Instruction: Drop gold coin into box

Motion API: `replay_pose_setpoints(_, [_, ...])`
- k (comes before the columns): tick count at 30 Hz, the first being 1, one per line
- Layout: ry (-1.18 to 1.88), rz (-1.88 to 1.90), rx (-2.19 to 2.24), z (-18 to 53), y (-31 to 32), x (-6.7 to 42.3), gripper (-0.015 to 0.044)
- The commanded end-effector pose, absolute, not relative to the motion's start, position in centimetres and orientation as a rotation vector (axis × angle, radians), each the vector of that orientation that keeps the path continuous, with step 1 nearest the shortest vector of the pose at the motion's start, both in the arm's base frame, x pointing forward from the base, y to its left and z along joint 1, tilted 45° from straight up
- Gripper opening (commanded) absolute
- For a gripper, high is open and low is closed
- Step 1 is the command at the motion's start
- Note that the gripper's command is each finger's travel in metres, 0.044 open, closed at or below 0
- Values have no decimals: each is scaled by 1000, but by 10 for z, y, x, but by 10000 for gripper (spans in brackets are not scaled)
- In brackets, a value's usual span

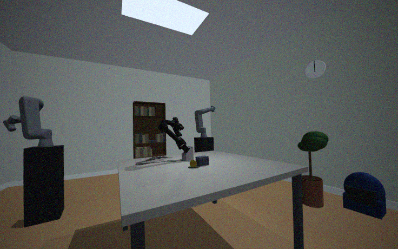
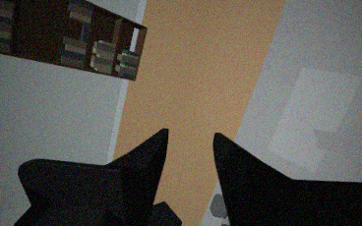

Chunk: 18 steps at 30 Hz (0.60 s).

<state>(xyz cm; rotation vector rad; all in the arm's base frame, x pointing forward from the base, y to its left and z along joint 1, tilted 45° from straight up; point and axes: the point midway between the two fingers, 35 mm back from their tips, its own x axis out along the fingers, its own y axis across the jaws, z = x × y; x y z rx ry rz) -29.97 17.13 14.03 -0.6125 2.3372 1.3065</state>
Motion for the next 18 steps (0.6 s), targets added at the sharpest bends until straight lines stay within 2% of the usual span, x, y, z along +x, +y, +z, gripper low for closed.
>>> replay_pose_setpoints(1, [2212, 1271, -462, 127, 221, -270, 161])
replay_pose_setpoints(10, [1940, 1097, -232, 104, 305, -171, 161])
replay_pose_setpoints(18, [1623, 910, -194, 87, 346, -31, 161])
